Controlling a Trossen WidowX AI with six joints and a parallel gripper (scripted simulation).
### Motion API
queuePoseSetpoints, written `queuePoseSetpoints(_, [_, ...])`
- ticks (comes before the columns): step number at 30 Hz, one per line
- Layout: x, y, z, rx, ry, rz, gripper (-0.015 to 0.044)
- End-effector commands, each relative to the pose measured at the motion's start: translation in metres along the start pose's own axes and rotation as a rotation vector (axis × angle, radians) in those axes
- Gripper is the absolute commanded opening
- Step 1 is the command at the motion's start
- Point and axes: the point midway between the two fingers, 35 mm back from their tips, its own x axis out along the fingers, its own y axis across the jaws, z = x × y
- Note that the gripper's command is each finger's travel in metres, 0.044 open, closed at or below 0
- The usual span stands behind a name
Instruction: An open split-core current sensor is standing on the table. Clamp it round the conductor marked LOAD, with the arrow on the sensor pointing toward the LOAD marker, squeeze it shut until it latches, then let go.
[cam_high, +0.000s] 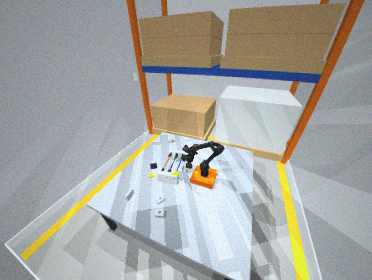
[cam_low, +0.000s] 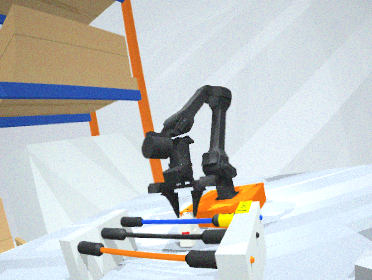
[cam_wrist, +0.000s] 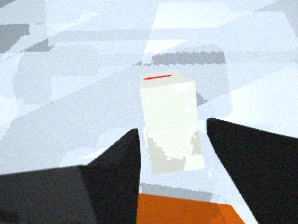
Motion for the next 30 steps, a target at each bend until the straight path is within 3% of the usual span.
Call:
queuePoseSetpoints(1, [0.000, 0.000, 0.000, 0.000, 0.000, 0.000, 0.0294])
queuePoseSetpoints(5, [-0.002, 0.000, 0.000, 0.000, 0.000, 0.000, 0.0294])
queuePoseSetpoints(10, [-0.054, 0.001, -0.002, -0.003, 0.005, 0.007, 0.0294])
queuePoseSetpoints(16, [-0.056, 0.001, -0.002, 0.054, 0.015, 0.008, 0.0320])
queuePoseSetpoints(30, [-0.054, -0.001, 0.020, 1.262, 0.192, -0.122, 0.0320])
